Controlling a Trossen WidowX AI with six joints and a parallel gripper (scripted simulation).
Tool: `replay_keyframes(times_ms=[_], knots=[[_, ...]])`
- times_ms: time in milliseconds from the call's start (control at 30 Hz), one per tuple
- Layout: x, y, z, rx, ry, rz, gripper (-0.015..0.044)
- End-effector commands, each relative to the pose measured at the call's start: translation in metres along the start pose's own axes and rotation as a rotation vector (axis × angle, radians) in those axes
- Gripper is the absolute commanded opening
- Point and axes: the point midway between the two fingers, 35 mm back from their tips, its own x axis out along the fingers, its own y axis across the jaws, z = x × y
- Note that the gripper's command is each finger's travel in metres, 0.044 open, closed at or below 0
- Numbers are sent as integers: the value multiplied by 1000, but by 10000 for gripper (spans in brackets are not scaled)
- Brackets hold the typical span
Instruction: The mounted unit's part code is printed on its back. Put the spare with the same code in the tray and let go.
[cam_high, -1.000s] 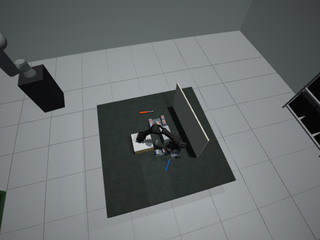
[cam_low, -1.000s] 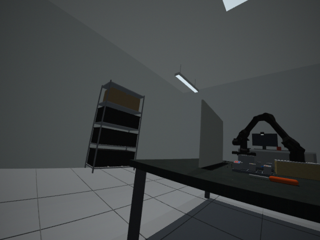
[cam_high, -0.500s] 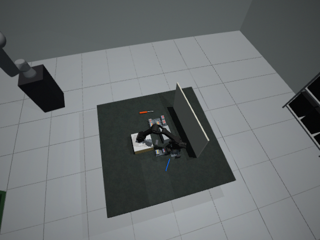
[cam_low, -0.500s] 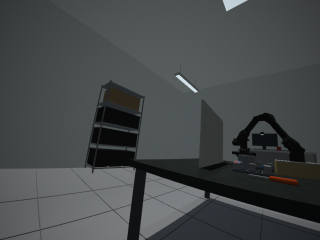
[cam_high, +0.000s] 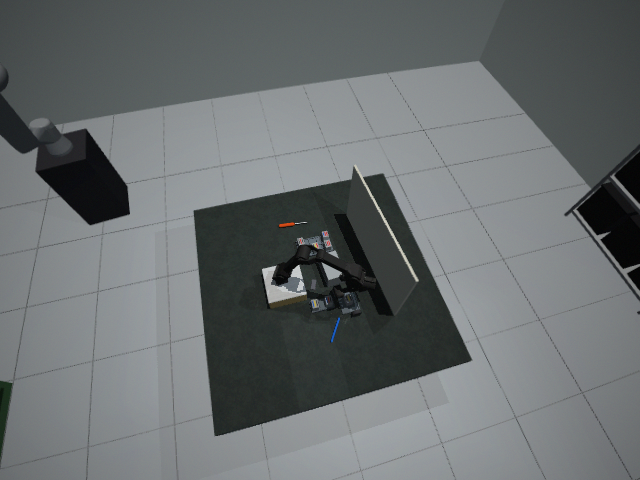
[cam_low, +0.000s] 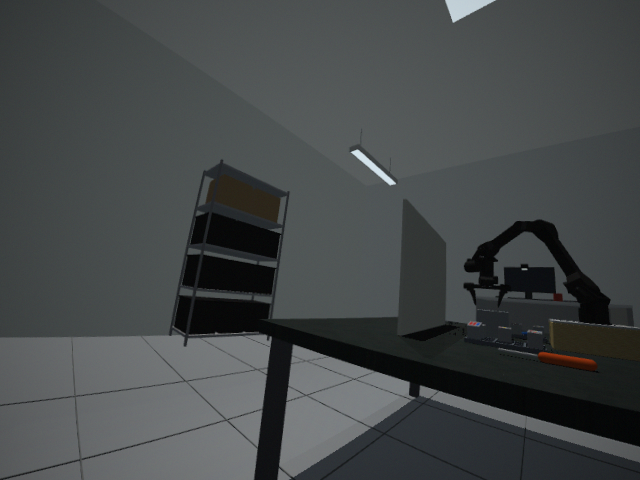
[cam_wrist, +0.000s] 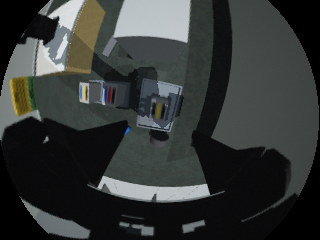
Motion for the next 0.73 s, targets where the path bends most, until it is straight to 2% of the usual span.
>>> replay_keyframes(times_ms=[0, 700], knots=[[-18, 3, 2, -5, -1, 6, 440], [-17, 0, 0, 0, 10, -16, 440]])
